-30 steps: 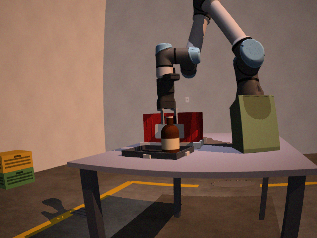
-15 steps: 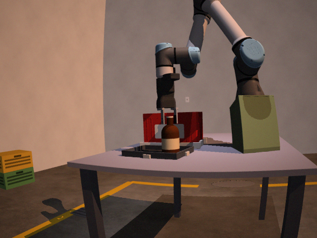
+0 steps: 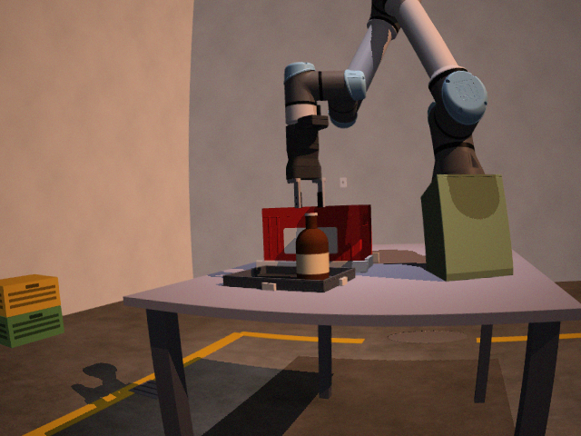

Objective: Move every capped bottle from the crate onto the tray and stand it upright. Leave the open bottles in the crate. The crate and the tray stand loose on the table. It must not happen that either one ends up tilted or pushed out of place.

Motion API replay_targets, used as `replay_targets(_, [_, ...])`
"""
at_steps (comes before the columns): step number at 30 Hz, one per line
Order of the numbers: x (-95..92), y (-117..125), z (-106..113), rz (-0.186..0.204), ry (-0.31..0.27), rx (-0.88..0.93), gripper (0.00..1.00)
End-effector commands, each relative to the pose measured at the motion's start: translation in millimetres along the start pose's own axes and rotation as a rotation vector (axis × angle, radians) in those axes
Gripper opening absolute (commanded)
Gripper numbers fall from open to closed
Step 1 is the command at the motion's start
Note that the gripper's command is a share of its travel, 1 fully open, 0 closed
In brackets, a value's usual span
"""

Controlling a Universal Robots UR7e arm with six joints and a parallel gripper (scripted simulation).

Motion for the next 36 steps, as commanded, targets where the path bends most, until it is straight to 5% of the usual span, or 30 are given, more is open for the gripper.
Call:
replay_targets(1, [-0.6, 0.3, 0.1, 0.001, 0.000, 0.000, 1.00])
replay_targets(16, [-16.2, 0.2, 0.2, -0.001, 0.000, 0.000, 1.00])
replay_targets(36, [-24.1, 3.3, 51.5, -0.001, -0.001, 0.001, 1.00])
Point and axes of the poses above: the point where the finger pads meet when closed, its own x axis out along the fingers, its own y axis across the jaws, z = x × y, the point moved 2 cm from there along -x, back along the fingers, and after that the axes turned 12 degrees about x, right-handed, at the moved point
